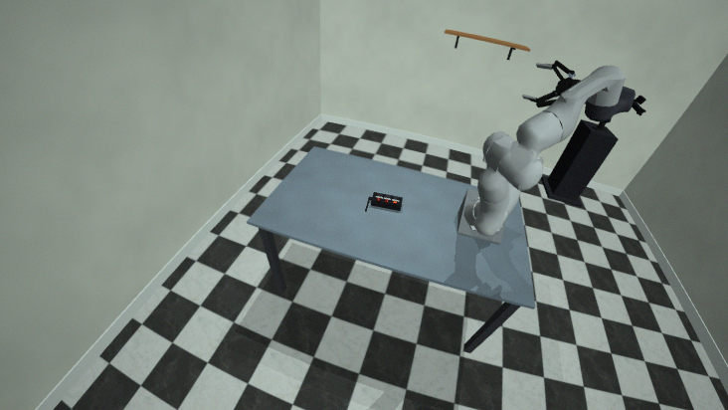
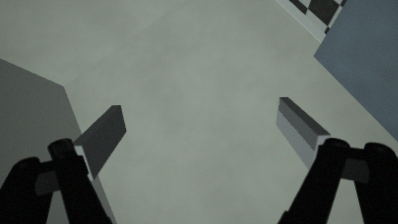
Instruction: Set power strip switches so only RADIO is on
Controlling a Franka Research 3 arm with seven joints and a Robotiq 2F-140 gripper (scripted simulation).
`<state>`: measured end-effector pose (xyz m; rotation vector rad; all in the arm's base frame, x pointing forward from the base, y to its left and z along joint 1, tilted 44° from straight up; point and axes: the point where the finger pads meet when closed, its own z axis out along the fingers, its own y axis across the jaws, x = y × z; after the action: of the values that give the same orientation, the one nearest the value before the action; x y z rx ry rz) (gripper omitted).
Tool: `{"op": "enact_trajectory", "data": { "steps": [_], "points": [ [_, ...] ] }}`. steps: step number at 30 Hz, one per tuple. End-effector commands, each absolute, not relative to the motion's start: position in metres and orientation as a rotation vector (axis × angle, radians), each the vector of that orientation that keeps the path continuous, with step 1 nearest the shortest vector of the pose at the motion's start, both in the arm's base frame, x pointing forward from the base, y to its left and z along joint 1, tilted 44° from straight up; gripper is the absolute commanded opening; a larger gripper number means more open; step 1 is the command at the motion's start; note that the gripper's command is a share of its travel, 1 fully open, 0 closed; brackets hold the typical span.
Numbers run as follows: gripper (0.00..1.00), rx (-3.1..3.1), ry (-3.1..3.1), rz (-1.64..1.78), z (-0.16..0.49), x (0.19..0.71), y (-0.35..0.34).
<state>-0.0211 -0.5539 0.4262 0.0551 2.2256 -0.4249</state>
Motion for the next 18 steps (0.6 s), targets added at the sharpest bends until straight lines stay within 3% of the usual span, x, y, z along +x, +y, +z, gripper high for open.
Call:
{"op": "enact_trajectory", "data": {
  "steps": [1, 4, 7, 9, 10, 12, 13, 18],
  "points": [
    [1.00, -0.024, 2.244, -0.317, 0.416, 0.048, -0.557],
    [1.00, -0.024, 2.244, -0.317, 0.415, 0.052, -0.558],
    [1.00, -0.145, 2.283, -0.195, 0.396, 0.132, -0.548],
    [1.00, -0.145, 2.283, -0.195, 0.395, 0.138, -0.548],
    [1.00, -0.213, 2.303, -0.128, 0.384, 0.175, -0.538],
    [1.00, -0.213, 2.303, -0.128, 0.382, 0.185, -0.537],
    [1.00, -0.286, 2.324, -0.056, 0.369, 0.222, -0.523],
    [1.00, -0.362, 2.345, 0.018, 0.349, 0.280, -0.499]
  ]
}}
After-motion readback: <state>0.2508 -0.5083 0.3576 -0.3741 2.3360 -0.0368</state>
